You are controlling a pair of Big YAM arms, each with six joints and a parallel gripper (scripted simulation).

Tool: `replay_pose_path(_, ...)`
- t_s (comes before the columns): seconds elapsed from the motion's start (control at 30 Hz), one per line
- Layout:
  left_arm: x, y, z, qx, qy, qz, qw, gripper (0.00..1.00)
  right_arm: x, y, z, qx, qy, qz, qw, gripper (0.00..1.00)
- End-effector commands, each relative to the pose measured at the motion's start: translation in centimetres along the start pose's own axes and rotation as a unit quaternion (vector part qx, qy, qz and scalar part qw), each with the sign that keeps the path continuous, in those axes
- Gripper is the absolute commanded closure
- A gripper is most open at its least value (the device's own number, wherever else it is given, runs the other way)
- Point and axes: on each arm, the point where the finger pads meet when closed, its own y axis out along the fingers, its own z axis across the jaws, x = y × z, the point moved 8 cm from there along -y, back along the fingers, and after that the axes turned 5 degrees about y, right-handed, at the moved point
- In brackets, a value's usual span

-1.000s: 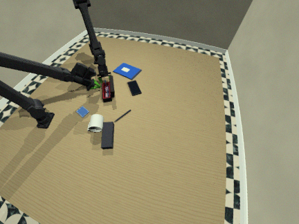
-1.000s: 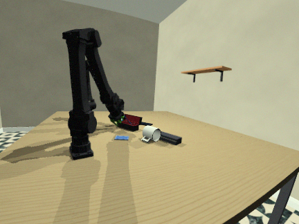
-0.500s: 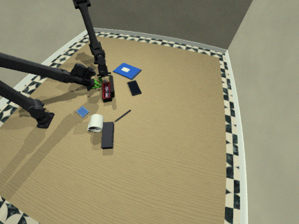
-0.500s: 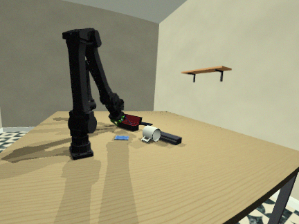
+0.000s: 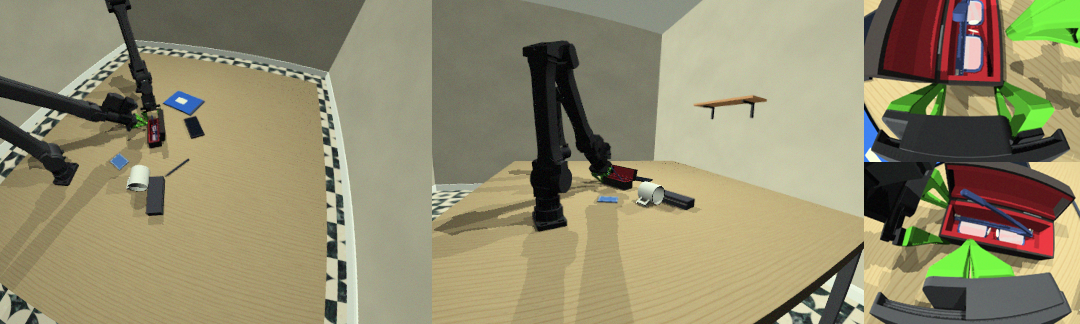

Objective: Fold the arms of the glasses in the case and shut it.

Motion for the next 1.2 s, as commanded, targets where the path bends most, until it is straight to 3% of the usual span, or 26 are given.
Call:
replay_pose_path(0.0, 4.1, -0.6, 0.8, 0.01, 0.003, -0.053, 0.999, 0.43, 0.1, 0.7, -0.5, -0.001, -0.005, -0.009, 1.0, 1.0)
replay_pose_path(0.43, 2.9, -0.3, 0.6, 0.007, 0.003, -0.038, 0.999, 0.43, 1.1, 0.5, 0.3, 0.016, -0.013, -0.037, 0.999, 1.0)
replay_pose_path(0.47, 4.1, -0.6, 0.8, 0.01, 0.003, -0.053, 0.999, 0.43, -0.1, 0.8, -0.5, 0.01, -0.015, -0.028, 0.999, 1.0)
replay_pose_path(0.97, 4.1, -0.6, 0.8, 0.01, 0.003, -0.053, 0.999, 0.43, -0.1, 1.1, -0.3, 0.024, -0.027, -0.051, 0.998, 1.0)
replay_pose_path(1.0, 4.1, -0.6, 0.8, 0.01, 0.003, -0.053, 0.999, 0.43, 1.2, 0.8, 0.4, 0.032, -0.026, -0.065, 0.997, 1.0)
replay_pose_path(1.07, 4.1, -0.6, 0.8, 0.01, 0.003, -0.053, 0.999, 0.43, -0.2, 1.1, -0.4, 0.026, -0.029, -0.055, 0.998, 1.0)
replay_pose_path(1.17, 4.1, -0.6, 0.8, 0.01, 0.003, -0.053, 0.999, 0.43, -0.1, 1.2, -0.3, 0.03, -0.032, -0.061, 0.997, 1.0)
